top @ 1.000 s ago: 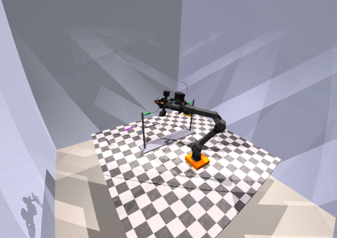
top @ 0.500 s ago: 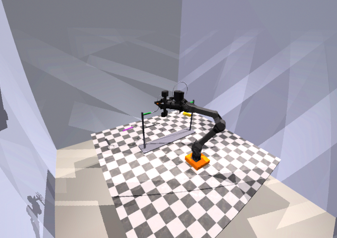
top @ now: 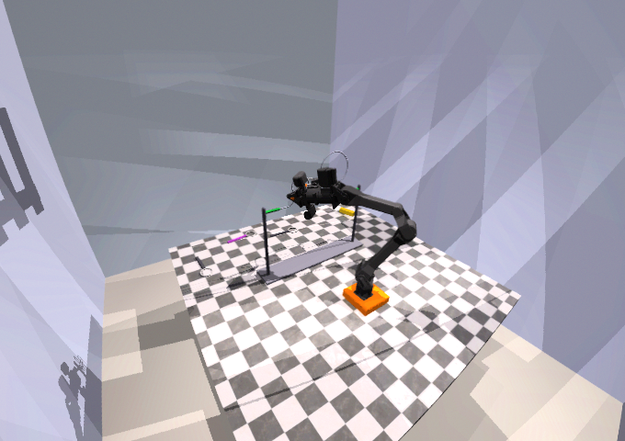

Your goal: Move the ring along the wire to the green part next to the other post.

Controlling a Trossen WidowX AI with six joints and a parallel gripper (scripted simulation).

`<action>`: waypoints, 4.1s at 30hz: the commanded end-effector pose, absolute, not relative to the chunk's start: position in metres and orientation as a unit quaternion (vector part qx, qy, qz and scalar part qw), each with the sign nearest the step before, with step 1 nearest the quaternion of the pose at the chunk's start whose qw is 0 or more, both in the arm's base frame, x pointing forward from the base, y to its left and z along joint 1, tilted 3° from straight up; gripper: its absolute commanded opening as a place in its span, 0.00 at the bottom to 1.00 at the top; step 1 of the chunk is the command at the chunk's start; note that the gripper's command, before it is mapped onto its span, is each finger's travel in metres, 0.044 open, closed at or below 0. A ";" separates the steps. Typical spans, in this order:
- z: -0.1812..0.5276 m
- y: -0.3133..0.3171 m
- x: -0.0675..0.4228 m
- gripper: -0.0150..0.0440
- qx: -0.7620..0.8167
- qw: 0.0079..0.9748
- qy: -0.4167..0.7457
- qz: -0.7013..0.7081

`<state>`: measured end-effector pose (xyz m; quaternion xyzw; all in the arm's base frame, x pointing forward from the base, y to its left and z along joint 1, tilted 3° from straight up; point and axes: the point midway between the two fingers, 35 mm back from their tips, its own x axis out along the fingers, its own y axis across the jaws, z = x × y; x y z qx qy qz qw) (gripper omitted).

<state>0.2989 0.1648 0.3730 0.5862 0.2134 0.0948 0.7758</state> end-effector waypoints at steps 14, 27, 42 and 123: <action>0.346 0.153 0.300 0.00 0.414 0.879 0.234 0.038; 0.331 0.137 0.300 0.00 0.275 0.930 0.243 -0.005; 0.320 0.114 0.299 0.00 0.105 0.962 0.245 -0.054; 0.392 0.021 0.303 0.00 -0.709 0.662 0.110 -0.217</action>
